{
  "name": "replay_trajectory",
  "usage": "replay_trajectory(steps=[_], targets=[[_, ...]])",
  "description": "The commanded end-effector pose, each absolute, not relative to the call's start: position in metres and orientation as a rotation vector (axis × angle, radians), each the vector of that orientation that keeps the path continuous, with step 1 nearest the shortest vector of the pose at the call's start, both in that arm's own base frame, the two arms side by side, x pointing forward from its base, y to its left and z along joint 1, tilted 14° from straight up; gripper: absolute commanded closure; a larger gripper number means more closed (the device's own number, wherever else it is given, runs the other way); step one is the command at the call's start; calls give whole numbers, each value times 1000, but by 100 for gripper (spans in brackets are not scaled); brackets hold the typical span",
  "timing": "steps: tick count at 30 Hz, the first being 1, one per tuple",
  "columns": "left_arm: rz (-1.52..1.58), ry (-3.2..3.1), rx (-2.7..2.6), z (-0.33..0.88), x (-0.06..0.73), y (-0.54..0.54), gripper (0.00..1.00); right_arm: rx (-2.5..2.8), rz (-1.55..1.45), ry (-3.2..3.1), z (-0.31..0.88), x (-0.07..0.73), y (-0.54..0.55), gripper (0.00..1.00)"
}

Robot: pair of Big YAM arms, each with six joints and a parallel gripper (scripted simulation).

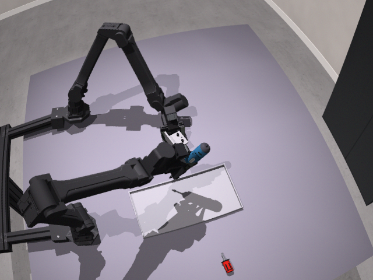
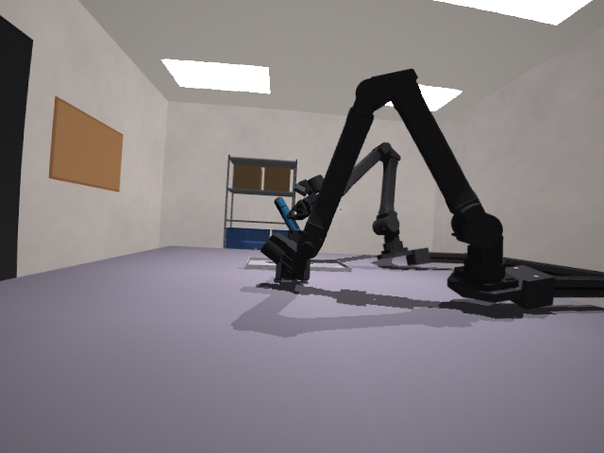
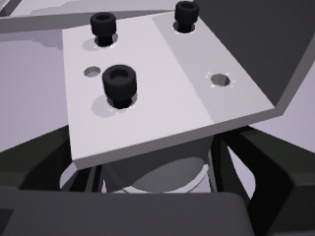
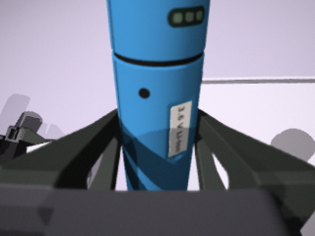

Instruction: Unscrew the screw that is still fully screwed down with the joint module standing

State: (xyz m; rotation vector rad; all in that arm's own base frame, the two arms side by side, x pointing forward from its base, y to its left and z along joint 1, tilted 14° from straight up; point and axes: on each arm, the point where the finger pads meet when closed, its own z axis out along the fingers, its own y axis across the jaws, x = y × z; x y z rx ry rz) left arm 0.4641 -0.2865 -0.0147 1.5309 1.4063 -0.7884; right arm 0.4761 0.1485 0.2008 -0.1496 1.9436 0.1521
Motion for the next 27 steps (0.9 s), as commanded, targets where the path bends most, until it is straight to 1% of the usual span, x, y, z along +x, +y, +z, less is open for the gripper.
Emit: replay_trajectory(steps=[1,7,12,13,24,27], targets=[[-767,1392,1525,-16,478,-286,41,-61,175,1882,249,498,135,58],[-767,1392,1525,-16,478,-286,41,17,164,1932,245,505,110,58],[-767,1392,1525,-16,478,-286,41,-6,182,1924,247,503,123,58],[-767,1392,1525,-16,478,-286,41,33,159,1940,244,505,106,58],[-767,1392,1525,-16,478,-286,41,192,142,2021,237,511,59,58],[-767,1392,1525,-16,478,-286,41,167,157,2022,237,509,72,58]])
